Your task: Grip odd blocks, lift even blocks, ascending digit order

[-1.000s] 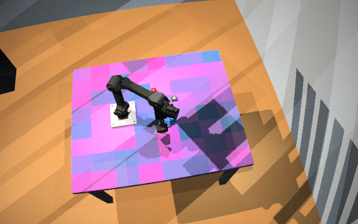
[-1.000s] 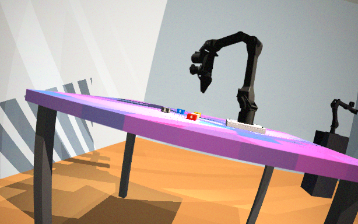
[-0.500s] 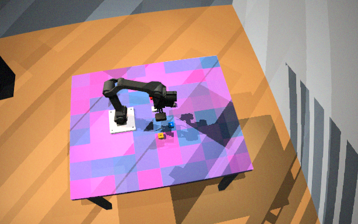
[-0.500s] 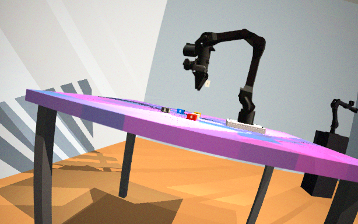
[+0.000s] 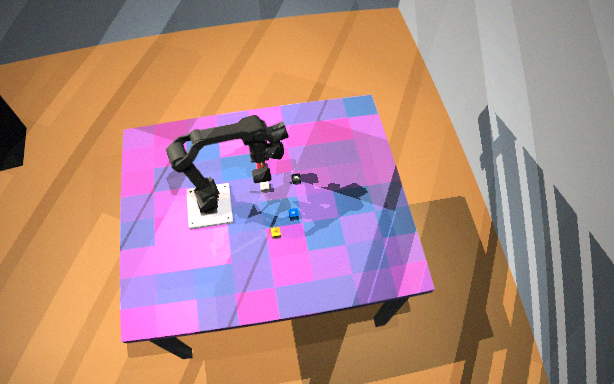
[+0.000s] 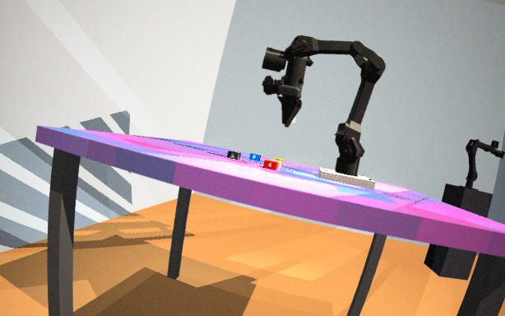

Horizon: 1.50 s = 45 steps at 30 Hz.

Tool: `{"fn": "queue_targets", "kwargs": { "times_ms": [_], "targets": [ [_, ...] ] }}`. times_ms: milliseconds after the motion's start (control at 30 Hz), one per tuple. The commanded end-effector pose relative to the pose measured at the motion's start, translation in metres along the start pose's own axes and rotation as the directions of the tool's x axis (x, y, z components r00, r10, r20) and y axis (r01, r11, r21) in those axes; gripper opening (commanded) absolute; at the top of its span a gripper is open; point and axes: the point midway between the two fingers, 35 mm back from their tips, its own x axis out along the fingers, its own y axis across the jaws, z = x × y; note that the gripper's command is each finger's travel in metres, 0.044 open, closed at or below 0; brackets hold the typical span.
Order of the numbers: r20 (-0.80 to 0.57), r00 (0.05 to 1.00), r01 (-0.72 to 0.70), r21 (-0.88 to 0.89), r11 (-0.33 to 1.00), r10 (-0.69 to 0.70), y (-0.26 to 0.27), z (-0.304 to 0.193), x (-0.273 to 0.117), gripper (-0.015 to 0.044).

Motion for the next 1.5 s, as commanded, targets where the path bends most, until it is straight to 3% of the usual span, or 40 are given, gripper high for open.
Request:
{"fn": "queue_targets", "kwargs": {
  "times_ms": [0, 400, 700, 1333, 1467],
  "targets": [
    [0.001, 1.000, 0.004, 0.005, 1.000, -0.004, 0.000, -0.001, 0.000, 0.0400],
    [0.001, 1.000, 0.004, 0.005, 1.000, -0.004, 0.002, 0.000, 0.000, 0.0400],
    [0.001, 1.000, -0.004, 0.005, 1.000, 0.004, 0.096, 0.007, 0.000, 0.0400],
    [0.001, 1.000, -0.004, 0.005, 1.000, 0.004, 0.096, 0.007, 0.000, 0.0400],
    [0.004, 1.000, -0.003, 0.005, 1.000, 0.003, 0.080, 0.047, -0.004, 0.0400]
  ]
}}
